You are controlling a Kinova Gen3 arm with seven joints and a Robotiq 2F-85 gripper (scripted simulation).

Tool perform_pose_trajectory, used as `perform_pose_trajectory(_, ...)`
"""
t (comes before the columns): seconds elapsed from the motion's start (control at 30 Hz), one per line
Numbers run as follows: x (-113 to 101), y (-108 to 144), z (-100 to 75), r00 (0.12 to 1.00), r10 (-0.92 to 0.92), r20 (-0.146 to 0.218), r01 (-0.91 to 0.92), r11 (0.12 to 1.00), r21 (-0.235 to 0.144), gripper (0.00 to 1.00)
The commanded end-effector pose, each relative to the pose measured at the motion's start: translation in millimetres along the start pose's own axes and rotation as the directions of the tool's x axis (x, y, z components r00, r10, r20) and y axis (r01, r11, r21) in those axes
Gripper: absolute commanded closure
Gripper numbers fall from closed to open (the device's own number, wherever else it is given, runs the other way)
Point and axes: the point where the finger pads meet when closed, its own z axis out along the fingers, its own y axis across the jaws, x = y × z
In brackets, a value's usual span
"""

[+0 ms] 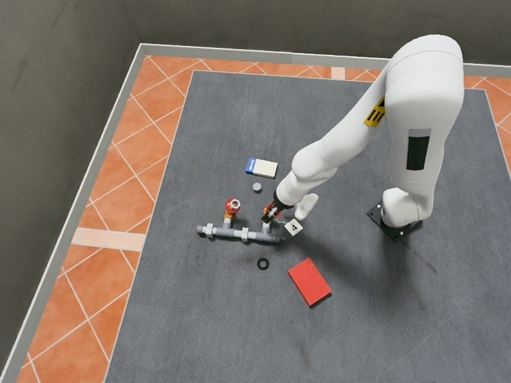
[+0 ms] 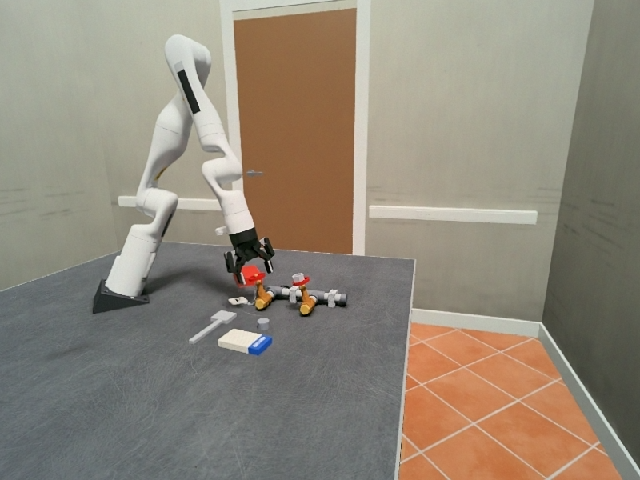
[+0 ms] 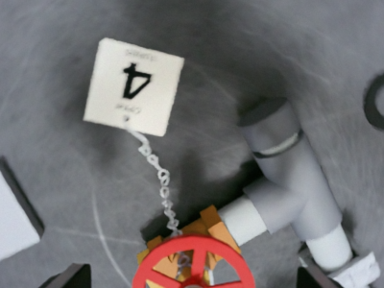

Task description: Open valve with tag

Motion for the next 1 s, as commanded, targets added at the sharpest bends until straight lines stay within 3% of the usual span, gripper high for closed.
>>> perform_pose_trajectory(0.0,-0.2,0.0,-0.1,0.995,0.099,-0.002,-0.099,0.995,0.005,0.0)
perform_pose_trajectory(0.27,-0.2,0.0,-0.1,0.957,0.291,-0.001,-0.291,0.957,0.006,0.0)
perform_pose_trajectory(0.6,-0.2,0.0,-0.1,0.843,0.538,0.001,-0.538,0.843,0.006,0.0)
perform_pose_trajectory(0.97,-0.2,0.0,-0.1,0.735,0.678,0.002,-0.678,0.735,0.005,0.0)
